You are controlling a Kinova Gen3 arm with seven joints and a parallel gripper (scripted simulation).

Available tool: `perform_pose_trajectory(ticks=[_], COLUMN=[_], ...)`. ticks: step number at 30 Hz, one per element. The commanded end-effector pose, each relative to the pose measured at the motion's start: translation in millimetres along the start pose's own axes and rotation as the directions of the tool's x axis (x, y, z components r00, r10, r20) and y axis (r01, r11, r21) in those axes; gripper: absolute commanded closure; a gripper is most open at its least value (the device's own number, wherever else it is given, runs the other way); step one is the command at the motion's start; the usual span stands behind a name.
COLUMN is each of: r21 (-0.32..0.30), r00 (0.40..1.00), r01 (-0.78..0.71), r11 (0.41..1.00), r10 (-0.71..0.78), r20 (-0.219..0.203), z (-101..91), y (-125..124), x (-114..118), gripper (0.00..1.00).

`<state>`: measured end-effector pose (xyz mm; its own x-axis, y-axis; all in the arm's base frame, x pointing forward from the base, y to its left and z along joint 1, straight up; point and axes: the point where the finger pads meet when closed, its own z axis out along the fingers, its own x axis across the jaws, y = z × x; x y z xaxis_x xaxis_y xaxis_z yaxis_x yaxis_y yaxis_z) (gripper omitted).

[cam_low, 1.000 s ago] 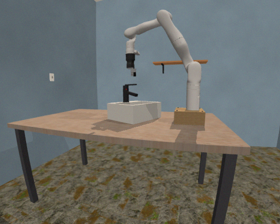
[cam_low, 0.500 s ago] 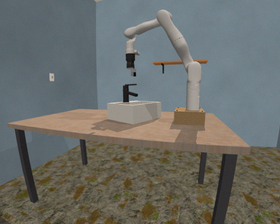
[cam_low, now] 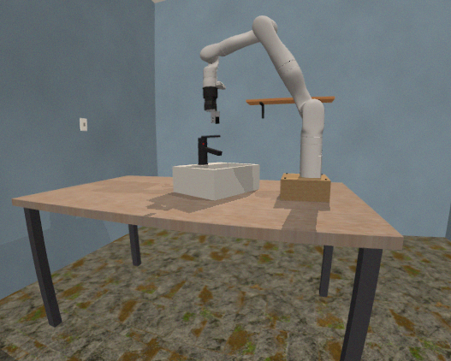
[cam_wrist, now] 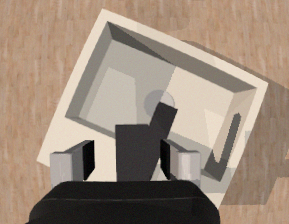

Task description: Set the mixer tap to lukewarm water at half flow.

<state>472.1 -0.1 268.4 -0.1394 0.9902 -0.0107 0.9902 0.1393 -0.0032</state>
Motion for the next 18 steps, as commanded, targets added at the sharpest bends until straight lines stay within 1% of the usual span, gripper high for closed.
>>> perform_pose_trajectory(ticks=[1,4,18], r21=[-0.007,-0.009,-0.006], r00=[1.0,1.0,1.0], r01=[0.004,0.004,0.004], r11=[1.0,1.0,1.0], r10=[-0.004,-0.004,-0.004], r20=[-0.005,-0.004,-0.005], z=[3.4,4.1,26.0], y=[2,3,2], x=[1,1,1], gripper=[0.0,0.0,0.0])
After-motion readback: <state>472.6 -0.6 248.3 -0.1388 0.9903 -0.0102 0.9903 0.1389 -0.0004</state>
